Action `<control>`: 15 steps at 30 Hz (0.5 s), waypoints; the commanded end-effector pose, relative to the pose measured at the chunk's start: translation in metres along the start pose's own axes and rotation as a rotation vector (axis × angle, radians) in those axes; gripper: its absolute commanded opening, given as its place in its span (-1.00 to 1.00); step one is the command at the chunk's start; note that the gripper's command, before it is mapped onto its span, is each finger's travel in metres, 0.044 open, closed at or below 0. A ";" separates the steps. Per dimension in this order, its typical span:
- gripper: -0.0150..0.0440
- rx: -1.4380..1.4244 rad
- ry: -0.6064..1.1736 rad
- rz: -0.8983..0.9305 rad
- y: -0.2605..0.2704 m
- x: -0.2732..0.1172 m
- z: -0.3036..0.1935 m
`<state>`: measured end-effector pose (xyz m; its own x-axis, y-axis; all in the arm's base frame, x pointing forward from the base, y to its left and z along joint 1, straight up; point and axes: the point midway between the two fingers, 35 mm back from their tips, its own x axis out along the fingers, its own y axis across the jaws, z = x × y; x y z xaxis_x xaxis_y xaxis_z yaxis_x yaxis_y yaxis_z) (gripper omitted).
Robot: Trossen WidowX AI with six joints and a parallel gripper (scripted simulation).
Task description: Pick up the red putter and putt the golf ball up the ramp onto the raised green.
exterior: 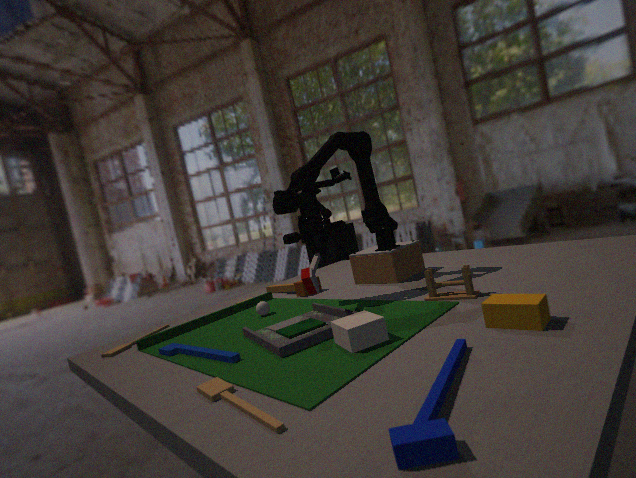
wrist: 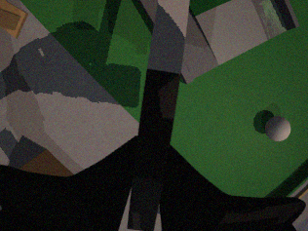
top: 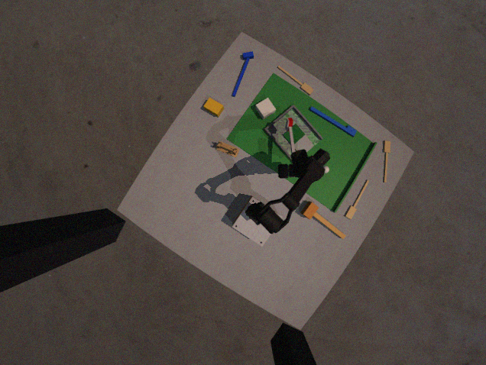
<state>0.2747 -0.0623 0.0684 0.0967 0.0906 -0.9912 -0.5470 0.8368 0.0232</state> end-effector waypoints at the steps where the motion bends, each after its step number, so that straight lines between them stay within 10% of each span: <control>1: -0.49 0.102 0.005 -0.018 -0.014 -0.005 -0.012; 15: -0.49 0.453 0.044 -0.061 -0.054 -0.017 -0.073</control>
<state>0.2477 -0.1348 0.0731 0.0797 0.0309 -0.9963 -0.1981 0.9801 0.0146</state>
